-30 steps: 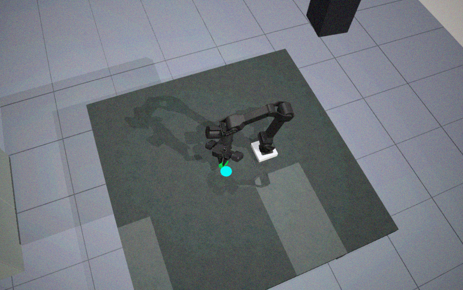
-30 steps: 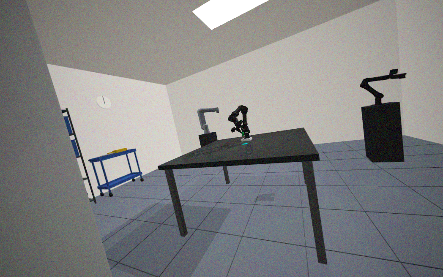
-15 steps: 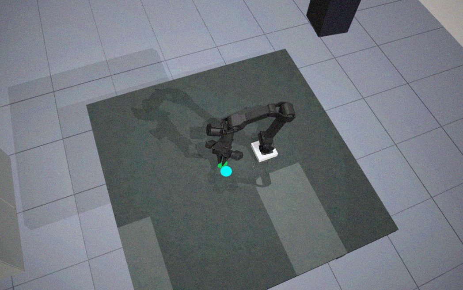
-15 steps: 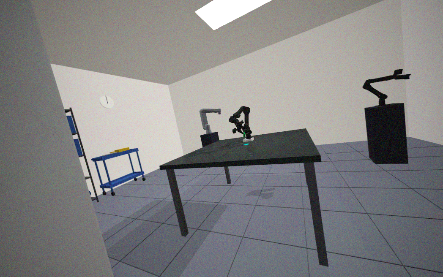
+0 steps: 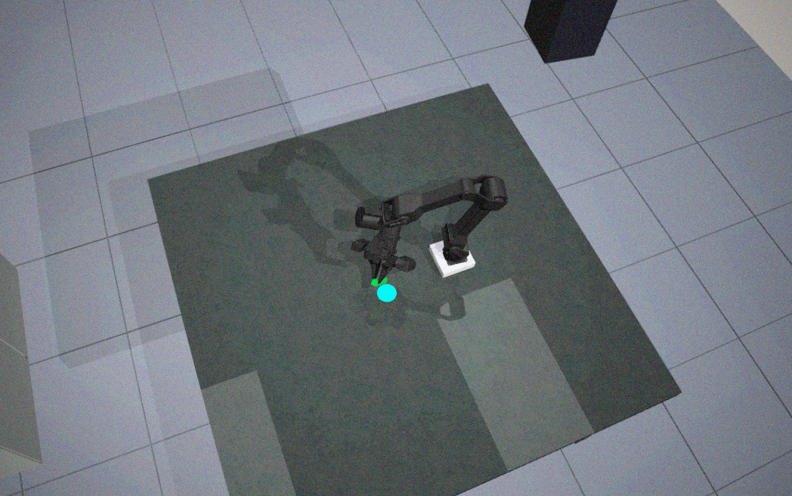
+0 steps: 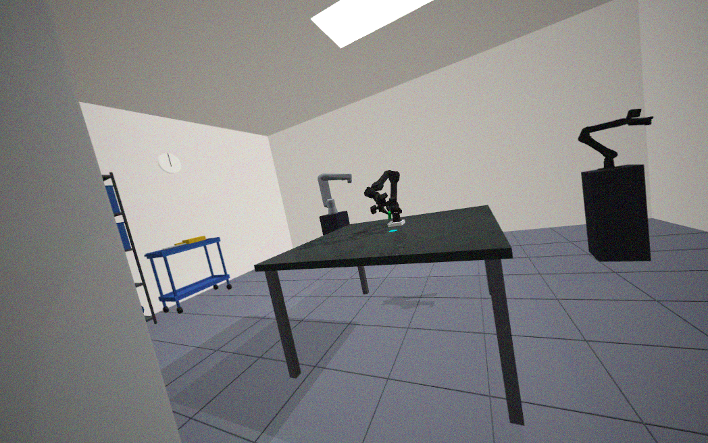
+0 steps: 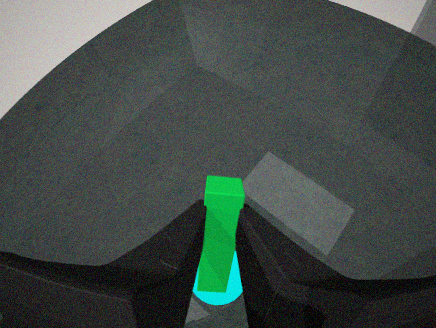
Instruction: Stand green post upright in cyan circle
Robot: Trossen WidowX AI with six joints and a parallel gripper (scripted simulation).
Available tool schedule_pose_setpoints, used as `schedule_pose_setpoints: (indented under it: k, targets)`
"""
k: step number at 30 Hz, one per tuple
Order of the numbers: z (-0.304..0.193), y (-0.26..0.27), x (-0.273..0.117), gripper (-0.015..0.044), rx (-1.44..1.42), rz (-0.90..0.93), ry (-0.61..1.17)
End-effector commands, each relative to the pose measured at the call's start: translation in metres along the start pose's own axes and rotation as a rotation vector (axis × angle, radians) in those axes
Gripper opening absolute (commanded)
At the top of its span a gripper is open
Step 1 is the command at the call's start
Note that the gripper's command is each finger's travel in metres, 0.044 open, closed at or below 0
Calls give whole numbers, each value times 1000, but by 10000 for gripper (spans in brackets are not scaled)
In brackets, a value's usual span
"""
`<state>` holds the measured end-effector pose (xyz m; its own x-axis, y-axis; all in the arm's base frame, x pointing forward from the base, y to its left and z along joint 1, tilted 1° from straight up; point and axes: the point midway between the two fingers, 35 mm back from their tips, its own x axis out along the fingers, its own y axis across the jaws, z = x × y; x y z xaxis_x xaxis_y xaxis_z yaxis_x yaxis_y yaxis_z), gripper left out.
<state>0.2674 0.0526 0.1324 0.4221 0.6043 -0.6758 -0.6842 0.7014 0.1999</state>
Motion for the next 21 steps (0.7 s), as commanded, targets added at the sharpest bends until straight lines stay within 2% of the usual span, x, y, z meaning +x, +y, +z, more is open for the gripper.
schedule_pose_setpoints:
  k: [1, 21]
  targets:
    - [1, 0, -1, 23, -9, 2, -30]
    - [-1, -2, -6, 23, -25, 11, -170]
